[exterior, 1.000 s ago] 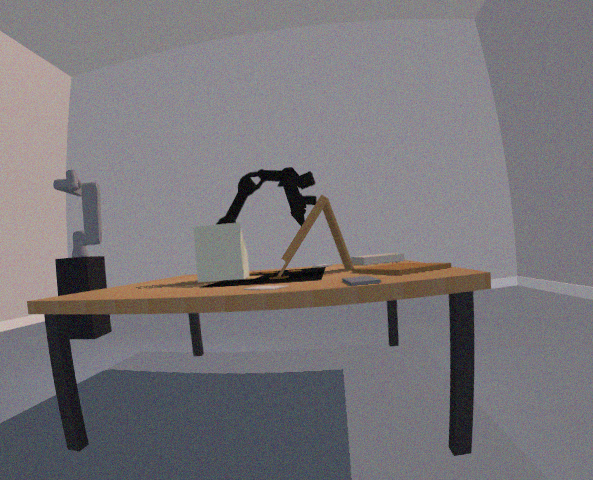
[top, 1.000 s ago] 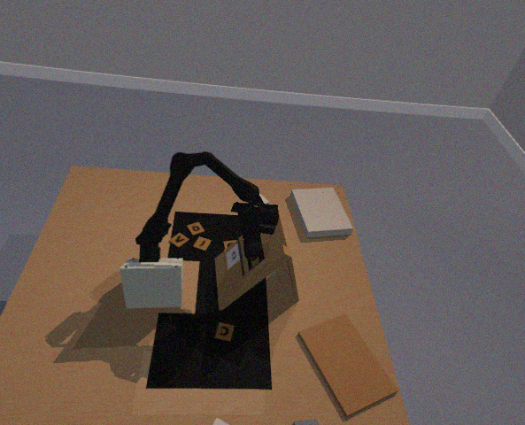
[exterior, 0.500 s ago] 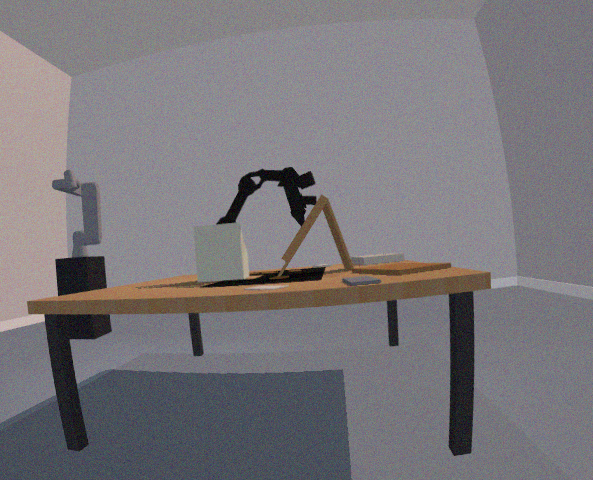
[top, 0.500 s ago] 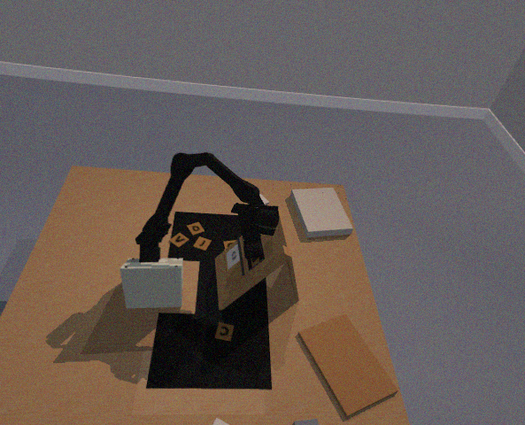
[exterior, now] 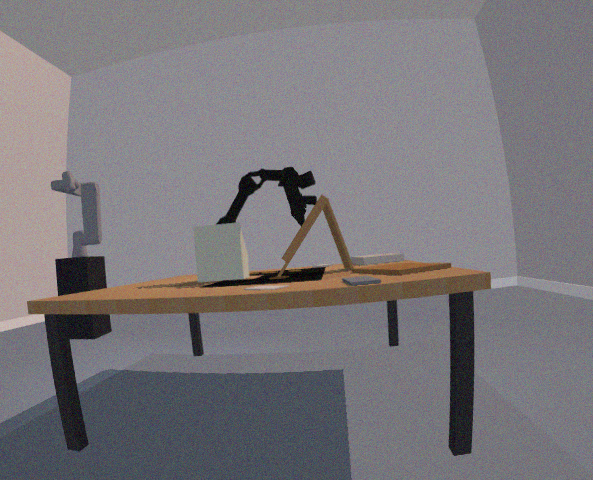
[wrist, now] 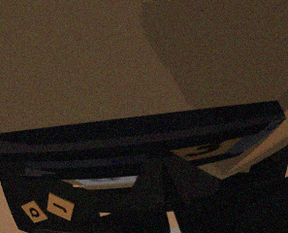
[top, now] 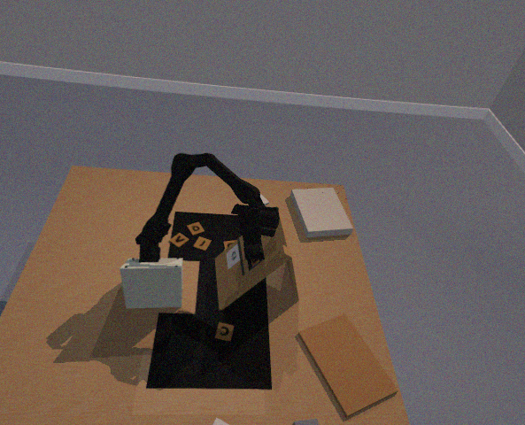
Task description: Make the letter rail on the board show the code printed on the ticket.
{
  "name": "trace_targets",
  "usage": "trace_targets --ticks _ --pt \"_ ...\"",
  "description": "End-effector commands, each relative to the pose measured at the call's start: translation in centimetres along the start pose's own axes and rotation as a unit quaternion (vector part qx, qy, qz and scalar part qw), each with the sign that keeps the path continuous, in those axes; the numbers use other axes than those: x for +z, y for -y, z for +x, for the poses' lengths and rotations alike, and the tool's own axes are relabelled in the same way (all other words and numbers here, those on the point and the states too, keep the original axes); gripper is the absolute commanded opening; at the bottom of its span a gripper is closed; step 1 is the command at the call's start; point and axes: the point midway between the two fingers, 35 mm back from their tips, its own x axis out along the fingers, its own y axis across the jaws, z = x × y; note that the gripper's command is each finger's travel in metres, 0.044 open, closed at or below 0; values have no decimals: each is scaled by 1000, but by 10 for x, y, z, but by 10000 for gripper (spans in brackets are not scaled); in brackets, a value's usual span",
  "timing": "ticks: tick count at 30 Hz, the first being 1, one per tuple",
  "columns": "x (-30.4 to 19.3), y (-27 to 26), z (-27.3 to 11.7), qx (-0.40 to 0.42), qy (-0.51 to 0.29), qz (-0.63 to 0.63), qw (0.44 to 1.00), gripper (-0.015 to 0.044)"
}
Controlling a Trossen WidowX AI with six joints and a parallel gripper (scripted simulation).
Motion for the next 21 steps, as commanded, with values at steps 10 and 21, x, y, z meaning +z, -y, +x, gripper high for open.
trace_targets --ticks 10,21 --pt "0 4 0 0 -1 -3 1000 0" --pt "-11 1 -12 0 -1 -2 1000 0"
